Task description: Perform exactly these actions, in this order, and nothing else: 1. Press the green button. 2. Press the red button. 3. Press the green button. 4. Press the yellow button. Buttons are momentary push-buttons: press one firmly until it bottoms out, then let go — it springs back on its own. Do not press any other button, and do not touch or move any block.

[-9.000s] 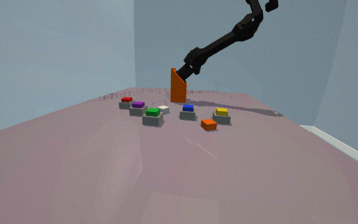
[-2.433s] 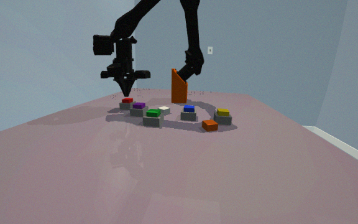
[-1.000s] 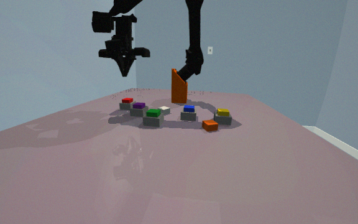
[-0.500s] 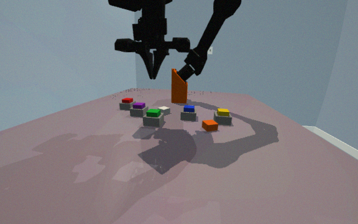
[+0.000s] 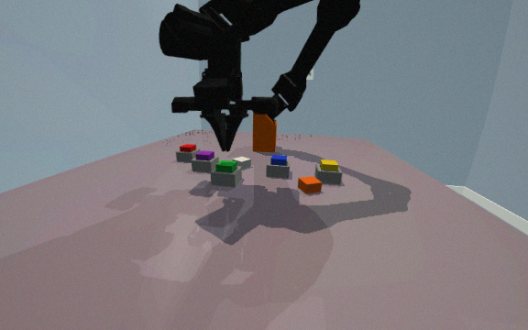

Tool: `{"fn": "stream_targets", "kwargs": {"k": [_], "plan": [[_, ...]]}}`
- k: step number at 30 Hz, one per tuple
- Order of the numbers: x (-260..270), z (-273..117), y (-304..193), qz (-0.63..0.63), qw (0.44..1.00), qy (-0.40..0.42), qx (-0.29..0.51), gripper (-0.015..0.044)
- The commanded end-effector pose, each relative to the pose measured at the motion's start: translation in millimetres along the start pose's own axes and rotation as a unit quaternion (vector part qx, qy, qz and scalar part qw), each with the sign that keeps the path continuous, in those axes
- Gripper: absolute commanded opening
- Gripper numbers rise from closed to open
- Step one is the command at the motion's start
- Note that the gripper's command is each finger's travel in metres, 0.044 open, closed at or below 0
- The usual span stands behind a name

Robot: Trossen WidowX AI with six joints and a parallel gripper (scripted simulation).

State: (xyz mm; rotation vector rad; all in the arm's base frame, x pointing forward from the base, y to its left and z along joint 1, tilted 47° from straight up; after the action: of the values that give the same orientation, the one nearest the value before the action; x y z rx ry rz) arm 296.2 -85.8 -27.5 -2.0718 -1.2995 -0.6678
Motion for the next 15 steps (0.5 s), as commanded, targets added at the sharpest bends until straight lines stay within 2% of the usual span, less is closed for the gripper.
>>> {"fn": "stream_targets", "kwargs": {"k": [1, 15], "plan": [[0, 4, 1, 0.001, 1.0, 0.002, -0.004, 0.002], [1, 27, 1, 0.001, 1.0, 0.003, -0.004, 0.002]]}}
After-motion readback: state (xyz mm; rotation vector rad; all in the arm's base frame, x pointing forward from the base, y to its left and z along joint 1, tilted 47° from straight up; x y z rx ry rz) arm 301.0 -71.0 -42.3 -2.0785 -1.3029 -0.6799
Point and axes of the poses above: the point midway between the two fingers, 35 mm back from their tips, its own z axis out along the fingers, its own x axis across the jaws, y = z × x, the point moved 3 cm from there along -z, back along the fingers, and after that the axes turned 15 degrees about z, right-handed, at the moved point
